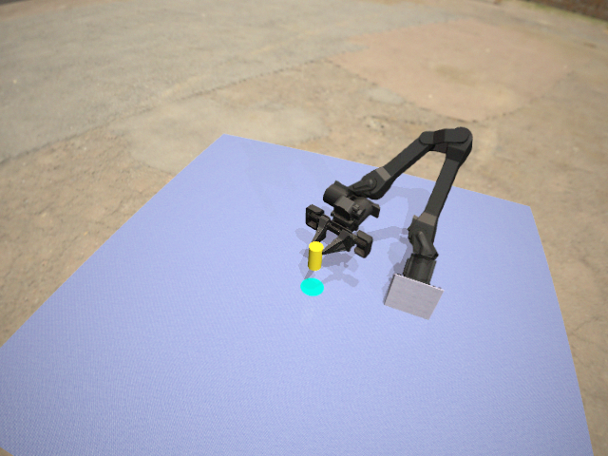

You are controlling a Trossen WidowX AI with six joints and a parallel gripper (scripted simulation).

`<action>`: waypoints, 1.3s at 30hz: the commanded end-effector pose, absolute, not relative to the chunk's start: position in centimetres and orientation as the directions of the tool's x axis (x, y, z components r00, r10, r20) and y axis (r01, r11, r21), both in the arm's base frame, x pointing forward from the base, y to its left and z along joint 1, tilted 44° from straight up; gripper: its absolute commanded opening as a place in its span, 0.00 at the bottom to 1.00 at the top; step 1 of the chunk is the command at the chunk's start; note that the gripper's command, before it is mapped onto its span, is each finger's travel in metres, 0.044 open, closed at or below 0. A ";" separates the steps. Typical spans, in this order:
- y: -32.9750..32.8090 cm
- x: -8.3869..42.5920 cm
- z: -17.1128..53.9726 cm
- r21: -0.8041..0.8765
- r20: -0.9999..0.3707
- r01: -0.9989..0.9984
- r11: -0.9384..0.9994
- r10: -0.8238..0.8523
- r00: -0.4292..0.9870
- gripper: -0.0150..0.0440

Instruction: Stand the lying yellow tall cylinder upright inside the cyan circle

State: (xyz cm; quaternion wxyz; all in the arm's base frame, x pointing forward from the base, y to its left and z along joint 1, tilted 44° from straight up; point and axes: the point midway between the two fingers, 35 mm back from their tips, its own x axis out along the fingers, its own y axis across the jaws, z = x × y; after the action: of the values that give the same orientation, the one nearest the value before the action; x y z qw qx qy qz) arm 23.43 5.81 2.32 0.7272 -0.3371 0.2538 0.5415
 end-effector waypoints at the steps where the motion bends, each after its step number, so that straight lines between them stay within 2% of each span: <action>1: 4.9 23.6 1.4 -0.221 -0.729 -0.958 0.183 0.621 0.287 0.43; 22: 0.8 23.3 -3.0 -0.213 -0.731 -0.959 0.189 0.620 0.284 0.43; 34: 0.7 23.3 -3.1 -0.212 -0.732 -0.959 0.189 0.620 0.284 0.43; 39: 0.7 23.3 -3.1 -0.212 -0.732 -0.959 0.189 0.620 0.284 0.65</action>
State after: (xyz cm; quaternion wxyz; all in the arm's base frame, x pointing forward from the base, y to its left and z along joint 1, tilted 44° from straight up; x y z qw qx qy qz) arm 23.28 0.76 -3.12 0.7291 -0.3309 0.2548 0.5422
